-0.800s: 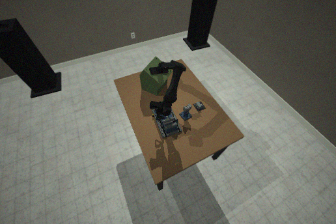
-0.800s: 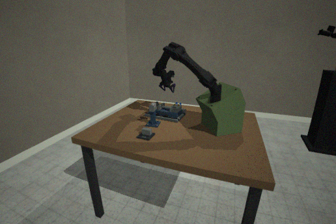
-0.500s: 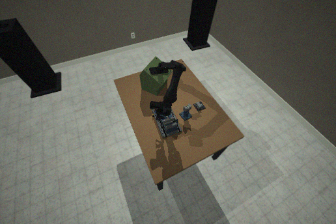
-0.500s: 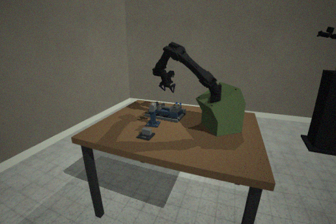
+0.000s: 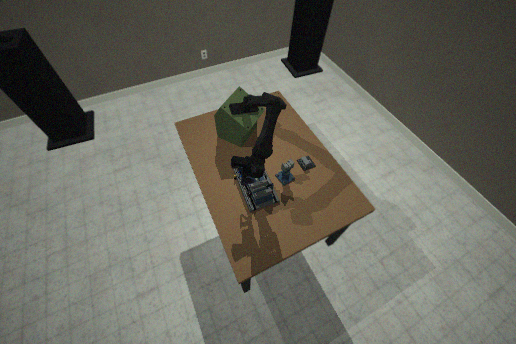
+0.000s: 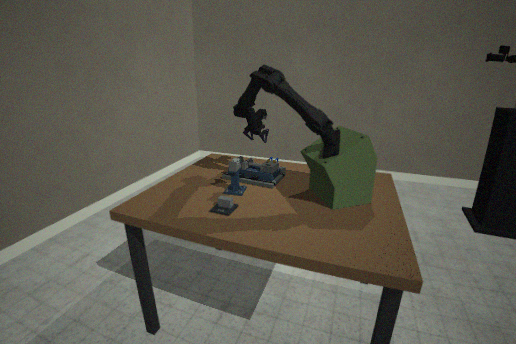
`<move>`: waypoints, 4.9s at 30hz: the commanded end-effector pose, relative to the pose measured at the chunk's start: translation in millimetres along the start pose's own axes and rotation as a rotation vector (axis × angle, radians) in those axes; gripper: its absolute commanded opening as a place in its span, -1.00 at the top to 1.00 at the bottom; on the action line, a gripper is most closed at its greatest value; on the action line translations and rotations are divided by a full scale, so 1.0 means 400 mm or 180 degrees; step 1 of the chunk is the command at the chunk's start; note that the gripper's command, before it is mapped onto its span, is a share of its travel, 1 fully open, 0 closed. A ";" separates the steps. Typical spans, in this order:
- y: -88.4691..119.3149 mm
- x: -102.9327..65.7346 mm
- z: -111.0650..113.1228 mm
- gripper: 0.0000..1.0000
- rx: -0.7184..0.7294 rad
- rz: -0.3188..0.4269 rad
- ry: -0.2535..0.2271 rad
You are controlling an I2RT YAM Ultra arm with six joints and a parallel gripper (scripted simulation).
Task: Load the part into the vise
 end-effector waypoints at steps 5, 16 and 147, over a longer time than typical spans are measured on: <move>0.050 -0.109 0.021 -1.00 -0.0708 -0.0147 -0.0519; 0.131 -0.240 0.033 -1.00 -0.1726 -0.0395 -0.1175; 0.862 -0.573 -0.259 -0.62 -1.0628 -0.0857 -0.2368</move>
Point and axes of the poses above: the point where the finger pads meet when closed, its own x axis out along the fingers, its own z axis across the jaws, y = z × x, the point moved 10 cm from there along -x, back along the fingers, and after that the axes turned 9 degrees about -x, right-handed, at the moved point
